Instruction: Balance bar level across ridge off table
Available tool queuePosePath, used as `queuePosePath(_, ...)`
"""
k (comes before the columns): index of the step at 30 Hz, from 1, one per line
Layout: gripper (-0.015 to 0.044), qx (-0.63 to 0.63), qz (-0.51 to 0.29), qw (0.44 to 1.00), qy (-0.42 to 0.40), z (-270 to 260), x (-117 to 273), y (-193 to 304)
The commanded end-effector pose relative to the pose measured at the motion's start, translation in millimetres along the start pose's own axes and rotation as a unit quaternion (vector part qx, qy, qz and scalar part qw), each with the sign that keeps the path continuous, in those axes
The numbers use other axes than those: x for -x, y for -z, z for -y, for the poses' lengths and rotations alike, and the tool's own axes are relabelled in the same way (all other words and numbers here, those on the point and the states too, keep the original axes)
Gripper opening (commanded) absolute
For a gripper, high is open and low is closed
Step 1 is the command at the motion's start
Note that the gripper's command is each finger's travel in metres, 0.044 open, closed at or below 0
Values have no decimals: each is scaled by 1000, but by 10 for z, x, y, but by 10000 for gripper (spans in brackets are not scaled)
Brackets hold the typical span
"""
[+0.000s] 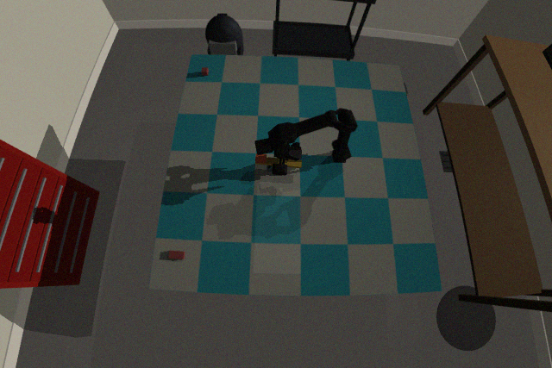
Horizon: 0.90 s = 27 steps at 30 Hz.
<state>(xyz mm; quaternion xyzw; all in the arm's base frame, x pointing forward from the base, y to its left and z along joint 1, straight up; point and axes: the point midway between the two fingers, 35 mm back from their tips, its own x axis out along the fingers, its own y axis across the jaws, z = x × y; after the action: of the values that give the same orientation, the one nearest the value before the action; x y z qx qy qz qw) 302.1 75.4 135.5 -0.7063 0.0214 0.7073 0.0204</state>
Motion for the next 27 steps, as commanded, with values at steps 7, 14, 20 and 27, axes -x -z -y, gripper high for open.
queuePosePath(7,440,0,-20,1000,6,-8,812,-20)
queuePosePath(14,440,0,-20,1000,6,-8,812,-20)
queuePosePath(20,440,0,-20,1000,6,-8,812,-20)
queuePosePath(27,440,0,-20,1000,6,-8,812,-20)
